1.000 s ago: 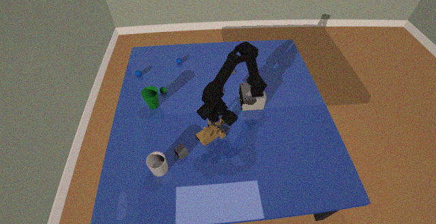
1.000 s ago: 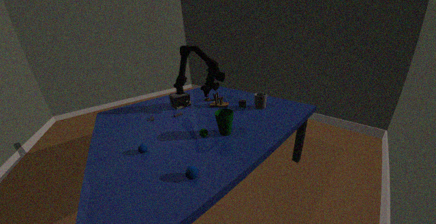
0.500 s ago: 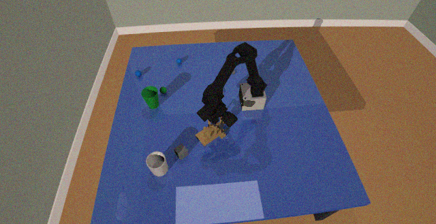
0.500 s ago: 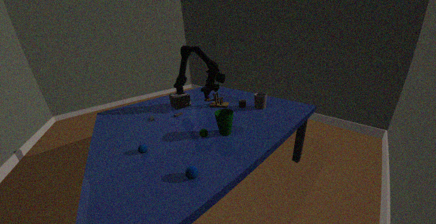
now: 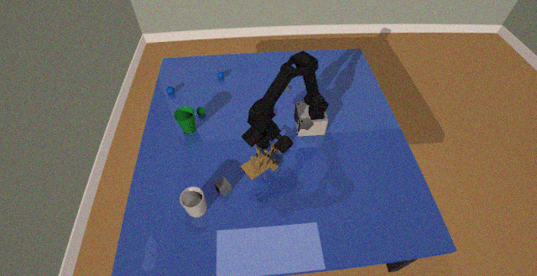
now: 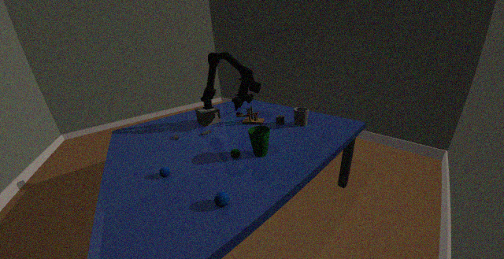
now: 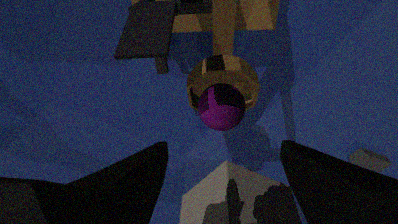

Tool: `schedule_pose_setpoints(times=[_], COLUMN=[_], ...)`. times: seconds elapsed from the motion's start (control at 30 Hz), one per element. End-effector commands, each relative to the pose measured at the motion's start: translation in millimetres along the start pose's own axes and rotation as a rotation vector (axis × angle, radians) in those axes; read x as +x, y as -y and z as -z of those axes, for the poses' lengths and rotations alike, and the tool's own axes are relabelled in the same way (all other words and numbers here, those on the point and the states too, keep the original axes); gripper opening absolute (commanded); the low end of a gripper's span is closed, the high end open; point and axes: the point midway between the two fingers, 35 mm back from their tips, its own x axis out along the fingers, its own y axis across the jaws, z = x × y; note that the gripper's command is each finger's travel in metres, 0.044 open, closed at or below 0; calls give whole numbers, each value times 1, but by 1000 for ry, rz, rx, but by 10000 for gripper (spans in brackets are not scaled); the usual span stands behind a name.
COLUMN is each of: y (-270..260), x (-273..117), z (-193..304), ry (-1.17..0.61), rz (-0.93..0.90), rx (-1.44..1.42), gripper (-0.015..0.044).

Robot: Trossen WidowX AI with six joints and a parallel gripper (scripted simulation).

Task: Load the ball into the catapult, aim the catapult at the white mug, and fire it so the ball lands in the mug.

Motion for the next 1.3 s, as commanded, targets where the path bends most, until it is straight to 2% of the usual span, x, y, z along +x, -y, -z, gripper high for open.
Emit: schedule_pose_setpoints(times=[0.0,0.03,0.13,0.17,0.27,0.87,1.13,1.27], y=[0,0,0,0,0,8,12,15], x=[-63,-75,-84,-62,-75,-199,-264,-281], z=[20,26,32,16,-8,-159,-206,-212], ry=[32,32,32,40,122,721,974,1048], rz=[1,1,2,1,5,52,74,81], rx=[4,4,5,1,-3,4,3,5], gripper=[420,440,440,440,440,440,440,440])
